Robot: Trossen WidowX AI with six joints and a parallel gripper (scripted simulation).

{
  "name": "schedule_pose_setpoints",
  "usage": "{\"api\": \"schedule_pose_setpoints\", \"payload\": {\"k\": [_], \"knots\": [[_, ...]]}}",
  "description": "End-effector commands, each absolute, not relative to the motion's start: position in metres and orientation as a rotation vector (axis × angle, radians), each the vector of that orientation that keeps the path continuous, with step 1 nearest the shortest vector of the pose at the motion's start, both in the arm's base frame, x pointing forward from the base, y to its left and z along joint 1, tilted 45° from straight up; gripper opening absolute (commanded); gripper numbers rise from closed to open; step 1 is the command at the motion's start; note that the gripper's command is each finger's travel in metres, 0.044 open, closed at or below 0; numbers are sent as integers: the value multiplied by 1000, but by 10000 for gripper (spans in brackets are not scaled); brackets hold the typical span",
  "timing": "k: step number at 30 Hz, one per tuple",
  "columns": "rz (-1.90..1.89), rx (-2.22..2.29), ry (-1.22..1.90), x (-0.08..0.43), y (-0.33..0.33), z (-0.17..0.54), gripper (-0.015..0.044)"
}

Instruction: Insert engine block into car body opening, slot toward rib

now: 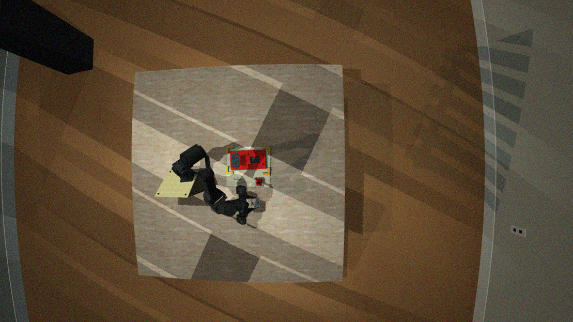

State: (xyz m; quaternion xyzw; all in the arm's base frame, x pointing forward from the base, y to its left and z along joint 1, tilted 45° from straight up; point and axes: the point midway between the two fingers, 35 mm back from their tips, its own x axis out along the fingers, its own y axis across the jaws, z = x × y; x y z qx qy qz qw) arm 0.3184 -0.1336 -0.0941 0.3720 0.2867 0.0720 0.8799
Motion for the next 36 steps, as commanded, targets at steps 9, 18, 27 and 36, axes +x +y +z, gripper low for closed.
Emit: {"api": "schedule_pose_setpoints", "payload": {"k": [9, 18, 27, 36], "knots": [[145, 783, 602, 319, -116, -112, 0], [146, 784, 602, 321, -104, -125, 0], [146, 786, 602, 323, -89, -139, 0], [146, 787, 602, 325, -73, -155, 0]]}}
